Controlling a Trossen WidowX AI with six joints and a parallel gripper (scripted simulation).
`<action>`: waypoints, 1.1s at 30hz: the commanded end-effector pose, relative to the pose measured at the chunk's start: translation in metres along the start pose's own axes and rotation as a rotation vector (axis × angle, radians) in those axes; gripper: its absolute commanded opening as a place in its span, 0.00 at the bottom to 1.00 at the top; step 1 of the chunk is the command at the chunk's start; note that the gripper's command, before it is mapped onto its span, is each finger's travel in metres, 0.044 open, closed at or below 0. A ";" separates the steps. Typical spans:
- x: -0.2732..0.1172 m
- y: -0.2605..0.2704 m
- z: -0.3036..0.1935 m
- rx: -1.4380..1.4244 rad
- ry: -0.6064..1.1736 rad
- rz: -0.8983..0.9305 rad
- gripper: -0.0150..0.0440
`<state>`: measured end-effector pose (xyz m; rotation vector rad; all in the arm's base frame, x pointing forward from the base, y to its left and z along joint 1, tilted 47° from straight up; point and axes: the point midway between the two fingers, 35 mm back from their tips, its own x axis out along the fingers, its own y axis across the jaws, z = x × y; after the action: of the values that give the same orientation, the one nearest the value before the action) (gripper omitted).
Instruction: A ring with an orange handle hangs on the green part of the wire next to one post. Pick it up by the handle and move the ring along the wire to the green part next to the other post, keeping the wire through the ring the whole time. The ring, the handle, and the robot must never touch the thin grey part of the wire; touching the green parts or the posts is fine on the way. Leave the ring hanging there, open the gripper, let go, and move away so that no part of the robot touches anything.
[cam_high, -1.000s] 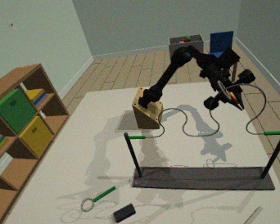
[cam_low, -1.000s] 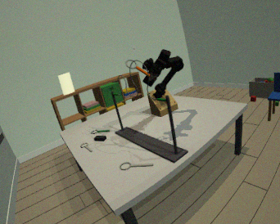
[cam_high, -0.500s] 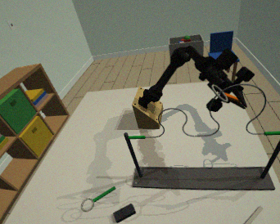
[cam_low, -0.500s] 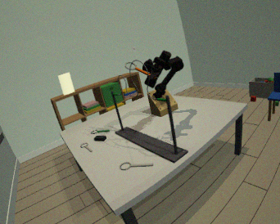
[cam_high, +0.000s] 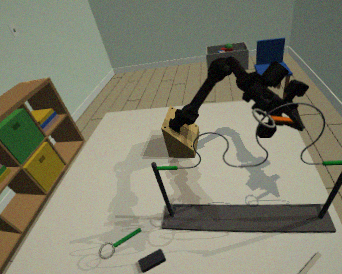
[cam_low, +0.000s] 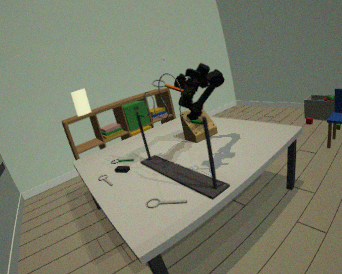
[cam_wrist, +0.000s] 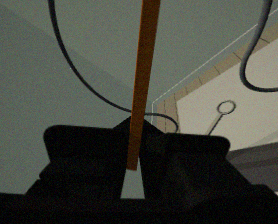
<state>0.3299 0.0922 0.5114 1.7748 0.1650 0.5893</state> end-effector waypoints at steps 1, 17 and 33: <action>0.000 0.002 0.001 0.055 -0.011 0.031 0.00; 0.000 0.009 0.002 0.228 -0.033 0.129 0.00; 0.000 0.016 0.004 0.402 -0.054 0.228 0.00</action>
<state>0.3281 0.0857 0.5250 2.1668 0.0603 0.6957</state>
